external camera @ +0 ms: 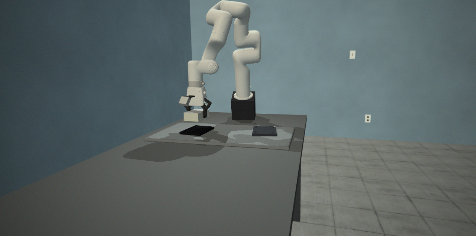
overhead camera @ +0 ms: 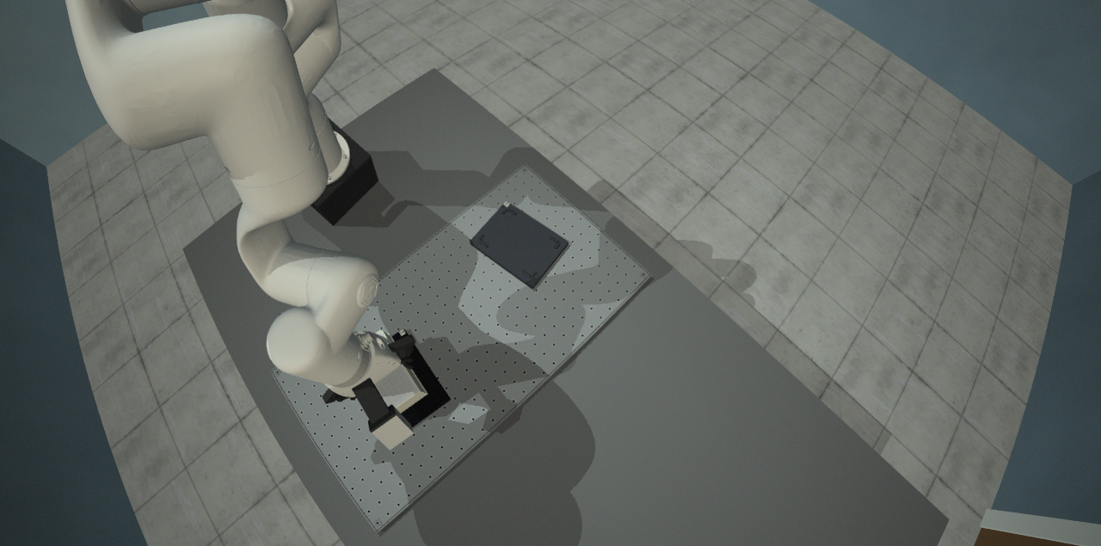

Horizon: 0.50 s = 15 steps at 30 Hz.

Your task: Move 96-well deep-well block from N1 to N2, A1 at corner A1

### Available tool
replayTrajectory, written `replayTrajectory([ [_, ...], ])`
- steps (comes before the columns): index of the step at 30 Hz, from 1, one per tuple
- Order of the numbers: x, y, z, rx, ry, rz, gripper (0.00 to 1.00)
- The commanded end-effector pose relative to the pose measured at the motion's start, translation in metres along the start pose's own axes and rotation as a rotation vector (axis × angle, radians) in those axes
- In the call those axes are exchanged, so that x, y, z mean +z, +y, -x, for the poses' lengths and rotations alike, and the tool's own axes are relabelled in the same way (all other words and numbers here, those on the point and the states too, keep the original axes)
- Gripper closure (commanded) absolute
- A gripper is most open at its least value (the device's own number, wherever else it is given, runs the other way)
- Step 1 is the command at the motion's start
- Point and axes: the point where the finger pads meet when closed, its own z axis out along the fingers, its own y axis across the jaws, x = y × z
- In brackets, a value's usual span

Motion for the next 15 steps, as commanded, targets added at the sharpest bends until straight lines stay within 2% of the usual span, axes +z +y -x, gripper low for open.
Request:
replayTrajectory([
  [1, 0.008, 0.001, -0.002, 0.0, 0.008, -0.006, 1.0],
  [15, 0.028, 0.001, -0.002, 0.0, 0.008, -0.006, 1.0],
])
